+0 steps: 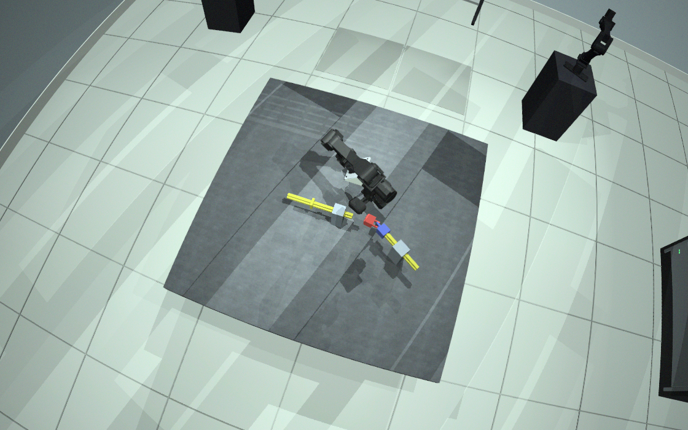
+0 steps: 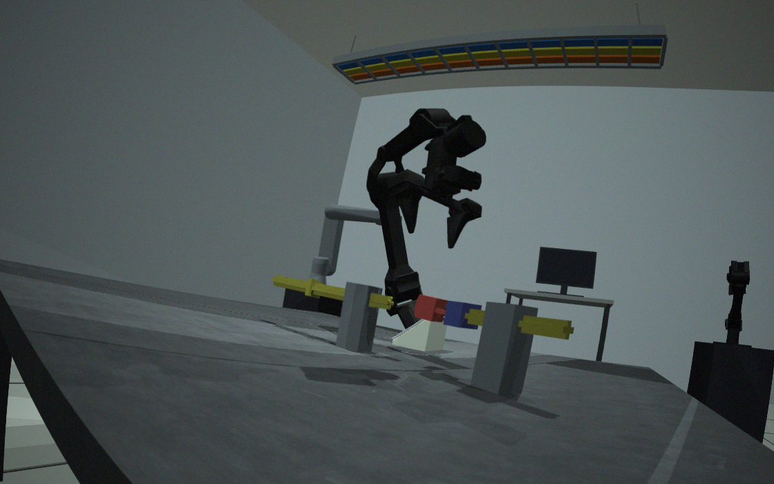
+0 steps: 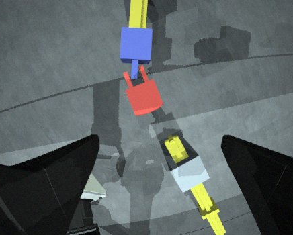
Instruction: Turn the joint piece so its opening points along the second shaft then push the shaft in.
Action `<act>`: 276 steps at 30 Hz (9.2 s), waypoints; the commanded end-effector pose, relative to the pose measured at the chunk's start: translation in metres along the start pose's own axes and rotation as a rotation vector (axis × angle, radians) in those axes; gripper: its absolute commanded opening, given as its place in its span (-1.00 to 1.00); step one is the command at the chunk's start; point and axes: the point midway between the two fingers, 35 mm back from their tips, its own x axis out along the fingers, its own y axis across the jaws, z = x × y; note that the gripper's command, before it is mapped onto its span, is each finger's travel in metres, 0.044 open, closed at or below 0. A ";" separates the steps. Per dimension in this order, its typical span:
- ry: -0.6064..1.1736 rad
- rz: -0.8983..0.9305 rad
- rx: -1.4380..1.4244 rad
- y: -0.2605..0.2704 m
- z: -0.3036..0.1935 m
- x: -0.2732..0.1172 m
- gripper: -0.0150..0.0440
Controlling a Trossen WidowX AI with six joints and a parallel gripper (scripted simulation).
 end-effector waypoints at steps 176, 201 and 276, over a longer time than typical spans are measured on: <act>0.115 -0.275 2.748 0.011 -0.008 0.158 0.29; 0.115 -0.275 2.748 0.011 -0.008 0.158 0.12; 0.115 -0.275 2.748 0.011 -0.008 0.158 0.12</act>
